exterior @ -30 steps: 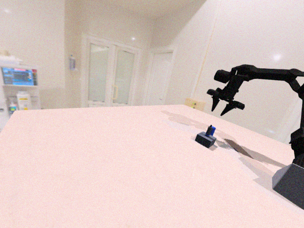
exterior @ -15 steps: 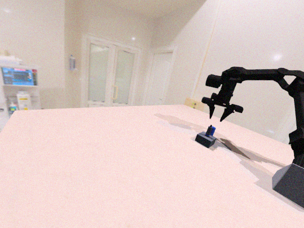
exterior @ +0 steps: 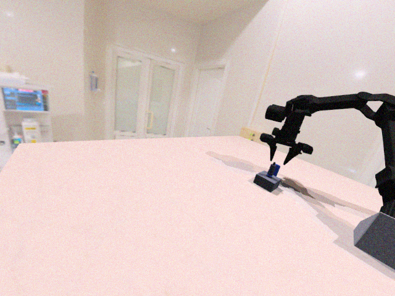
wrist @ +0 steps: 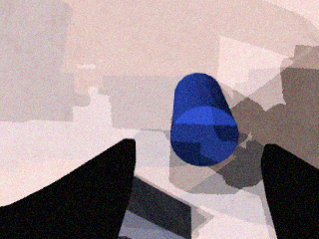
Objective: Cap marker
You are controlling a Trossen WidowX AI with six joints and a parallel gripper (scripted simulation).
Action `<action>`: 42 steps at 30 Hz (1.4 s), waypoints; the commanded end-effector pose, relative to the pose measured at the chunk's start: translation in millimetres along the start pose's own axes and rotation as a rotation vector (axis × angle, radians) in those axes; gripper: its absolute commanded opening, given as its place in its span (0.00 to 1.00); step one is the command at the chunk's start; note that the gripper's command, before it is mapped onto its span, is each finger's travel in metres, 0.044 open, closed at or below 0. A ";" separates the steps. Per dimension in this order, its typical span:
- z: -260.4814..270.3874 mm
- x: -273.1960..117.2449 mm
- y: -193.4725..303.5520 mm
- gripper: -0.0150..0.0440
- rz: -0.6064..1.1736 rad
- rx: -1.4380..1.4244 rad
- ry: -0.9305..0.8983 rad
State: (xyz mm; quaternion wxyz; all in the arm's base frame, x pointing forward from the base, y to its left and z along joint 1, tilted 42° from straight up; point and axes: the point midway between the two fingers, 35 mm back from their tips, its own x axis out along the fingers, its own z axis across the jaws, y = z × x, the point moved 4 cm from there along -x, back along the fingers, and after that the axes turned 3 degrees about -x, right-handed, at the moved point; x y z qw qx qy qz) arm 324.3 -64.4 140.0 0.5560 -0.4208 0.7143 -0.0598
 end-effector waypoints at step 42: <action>-2.3 46.5 -0.4 0.35 -0.005 -0.001 0.005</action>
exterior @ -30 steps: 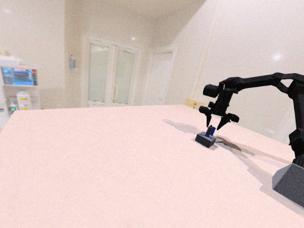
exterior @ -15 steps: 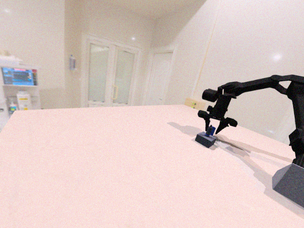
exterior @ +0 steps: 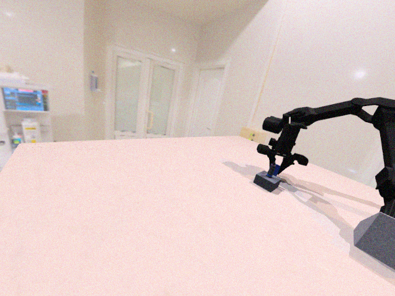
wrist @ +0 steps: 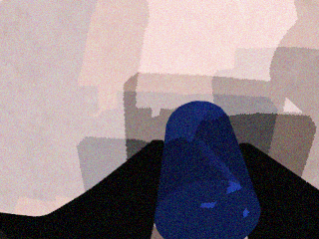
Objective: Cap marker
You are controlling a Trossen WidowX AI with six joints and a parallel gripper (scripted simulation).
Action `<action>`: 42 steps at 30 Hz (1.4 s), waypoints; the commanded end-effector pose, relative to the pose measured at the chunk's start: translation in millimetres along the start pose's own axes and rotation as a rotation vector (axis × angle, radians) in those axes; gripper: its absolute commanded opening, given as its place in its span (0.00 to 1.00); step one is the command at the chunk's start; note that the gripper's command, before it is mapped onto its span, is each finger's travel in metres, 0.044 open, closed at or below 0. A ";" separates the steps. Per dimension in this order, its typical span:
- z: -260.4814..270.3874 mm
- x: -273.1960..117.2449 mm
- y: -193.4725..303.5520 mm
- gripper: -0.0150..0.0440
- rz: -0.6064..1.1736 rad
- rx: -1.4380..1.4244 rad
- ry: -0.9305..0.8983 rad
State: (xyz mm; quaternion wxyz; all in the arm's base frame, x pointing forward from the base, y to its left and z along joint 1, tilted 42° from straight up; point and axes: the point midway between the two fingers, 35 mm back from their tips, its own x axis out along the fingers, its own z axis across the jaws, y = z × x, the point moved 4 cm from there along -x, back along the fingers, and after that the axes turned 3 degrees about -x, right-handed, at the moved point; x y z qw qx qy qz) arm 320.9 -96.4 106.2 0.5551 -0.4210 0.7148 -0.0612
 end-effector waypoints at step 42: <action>33.8 -88.4 53.7 0.25 0.011 -0.005 -0.009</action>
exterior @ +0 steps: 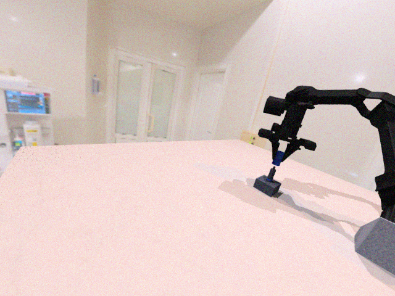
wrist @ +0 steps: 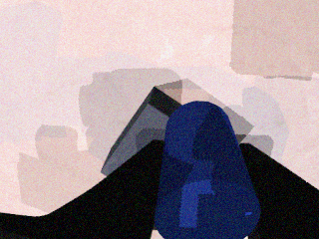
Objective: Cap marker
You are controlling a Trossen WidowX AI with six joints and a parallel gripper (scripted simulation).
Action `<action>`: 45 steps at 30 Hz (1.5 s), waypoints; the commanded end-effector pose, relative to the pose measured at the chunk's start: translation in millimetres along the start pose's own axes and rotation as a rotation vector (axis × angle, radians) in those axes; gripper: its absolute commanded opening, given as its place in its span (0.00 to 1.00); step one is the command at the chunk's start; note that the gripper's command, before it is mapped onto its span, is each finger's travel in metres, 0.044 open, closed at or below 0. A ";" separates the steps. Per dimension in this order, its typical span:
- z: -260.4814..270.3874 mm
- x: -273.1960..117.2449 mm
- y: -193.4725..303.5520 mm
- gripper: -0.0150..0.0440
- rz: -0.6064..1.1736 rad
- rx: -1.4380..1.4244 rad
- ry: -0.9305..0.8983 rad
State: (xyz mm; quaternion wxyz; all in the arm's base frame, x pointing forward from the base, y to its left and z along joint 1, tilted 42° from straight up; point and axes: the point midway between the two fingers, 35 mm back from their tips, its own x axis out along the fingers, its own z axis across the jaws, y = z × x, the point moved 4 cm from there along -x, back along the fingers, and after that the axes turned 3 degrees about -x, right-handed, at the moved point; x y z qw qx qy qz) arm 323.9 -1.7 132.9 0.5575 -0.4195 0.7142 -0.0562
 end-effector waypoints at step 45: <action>22.7 12.8 53.8 0.25 -0.003 0.000 0.006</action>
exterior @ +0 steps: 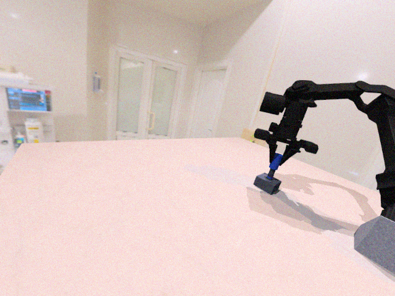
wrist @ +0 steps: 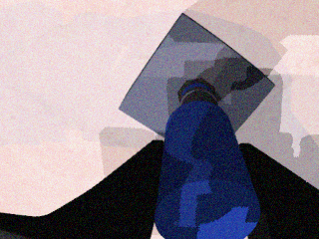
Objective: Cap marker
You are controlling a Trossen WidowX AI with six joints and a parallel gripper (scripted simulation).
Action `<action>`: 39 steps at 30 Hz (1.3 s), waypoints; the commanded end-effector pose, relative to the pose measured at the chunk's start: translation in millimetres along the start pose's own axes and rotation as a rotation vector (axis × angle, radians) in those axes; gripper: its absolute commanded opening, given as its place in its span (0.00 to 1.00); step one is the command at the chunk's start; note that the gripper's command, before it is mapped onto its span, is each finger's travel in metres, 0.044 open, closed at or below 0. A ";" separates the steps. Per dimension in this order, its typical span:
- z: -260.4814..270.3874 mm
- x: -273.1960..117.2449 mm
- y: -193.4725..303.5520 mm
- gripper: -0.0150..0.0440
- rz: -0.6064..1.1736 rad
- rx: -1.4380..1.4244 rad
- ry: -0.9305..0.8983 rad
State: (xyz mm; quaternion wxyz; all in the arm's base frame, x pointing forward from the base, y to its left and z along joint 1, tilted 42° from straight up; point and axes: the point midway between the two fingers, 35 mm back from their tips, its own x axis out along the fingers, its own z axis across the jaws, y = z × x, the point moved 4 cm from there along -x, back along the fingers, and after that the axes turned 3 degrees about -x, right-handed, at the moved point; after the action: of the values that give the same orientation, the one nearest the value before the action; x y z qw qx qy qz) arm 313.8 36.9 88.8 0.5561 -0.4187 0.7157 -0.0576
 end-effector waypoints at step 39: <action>-1.7 26.1 -0.2 1.00 -0.002 0.001 0.002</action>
State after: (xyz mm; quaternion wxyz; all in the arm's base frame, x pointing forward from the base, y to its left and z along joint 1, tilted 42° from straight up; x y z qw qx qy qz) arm 311.7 18.8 70.0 0.5555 -0.4190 0.7158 -0.0590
